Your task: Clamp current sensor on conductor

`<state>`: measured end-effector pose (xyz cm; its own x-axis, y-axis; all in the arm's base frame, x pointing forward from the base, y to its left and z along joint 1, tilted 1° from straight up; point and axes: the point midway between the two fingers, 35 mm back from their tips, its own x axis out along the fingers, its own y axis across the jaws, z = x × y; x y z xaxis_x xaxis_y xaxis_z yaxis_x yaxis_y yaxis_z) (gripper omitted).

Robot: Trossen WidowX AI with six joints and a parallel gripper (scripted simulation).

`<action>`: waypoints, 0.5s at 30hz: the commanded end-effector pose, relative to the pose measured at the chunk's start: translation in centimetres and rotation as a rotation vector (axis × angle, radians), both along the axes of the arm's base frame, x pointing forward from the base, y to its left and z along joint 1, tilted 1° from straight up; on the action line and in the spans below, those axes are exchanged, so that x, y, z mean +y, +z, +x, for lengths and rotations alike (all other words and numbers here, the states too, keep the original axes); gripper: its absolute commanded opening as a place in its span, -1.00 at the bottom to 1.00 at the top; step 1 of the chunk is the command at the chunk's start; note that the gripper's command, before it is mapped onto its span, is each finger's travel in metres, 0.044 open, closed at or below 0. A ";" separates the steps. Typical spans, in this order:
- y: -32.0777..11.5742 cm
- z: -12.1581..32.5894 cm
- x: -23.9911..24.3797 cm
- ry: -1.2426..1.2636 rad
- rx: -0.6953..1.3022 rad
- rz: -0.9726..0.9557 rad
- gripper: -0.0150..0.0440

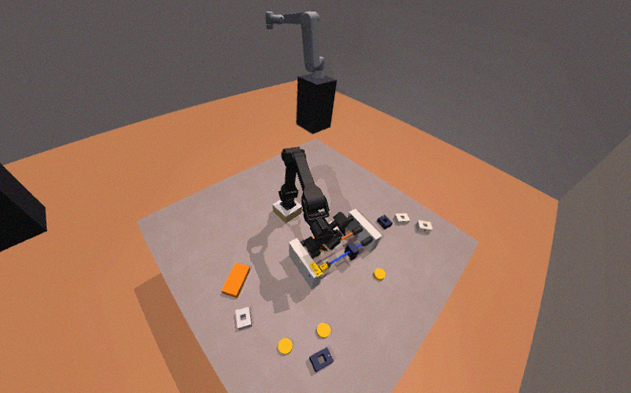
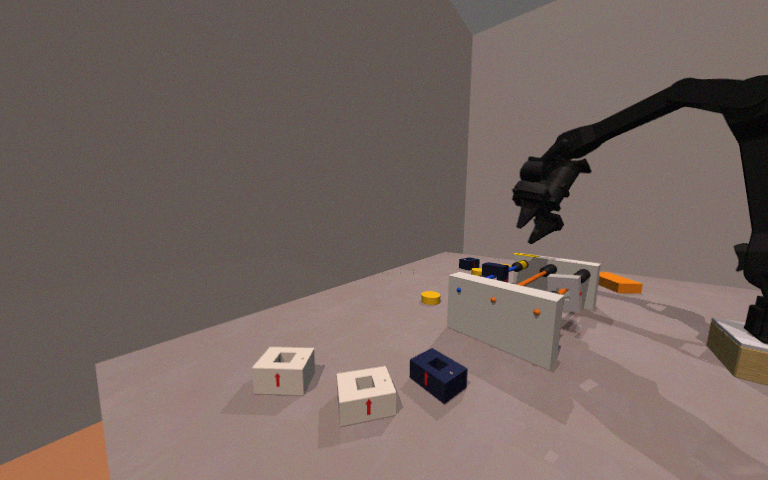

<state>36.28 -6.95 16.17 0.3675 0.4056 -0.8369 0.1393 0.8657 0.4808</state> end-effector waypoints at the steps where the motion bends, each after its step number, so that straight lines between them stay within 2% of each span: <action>1: -0.8 -4.2 -1.9 0.510 -0.529 -0.201 1.00; 7: -0.9 -5.4 -2.3 0.684 -0.712 -0.339 1.00; 15: -0.9 -5.4 -2.3 0.689 -0.716 -0.343 1.00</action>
<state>32.77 -9.09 15.98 0.5421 0.4749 -0.6932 -0.4945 0.8473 0.1938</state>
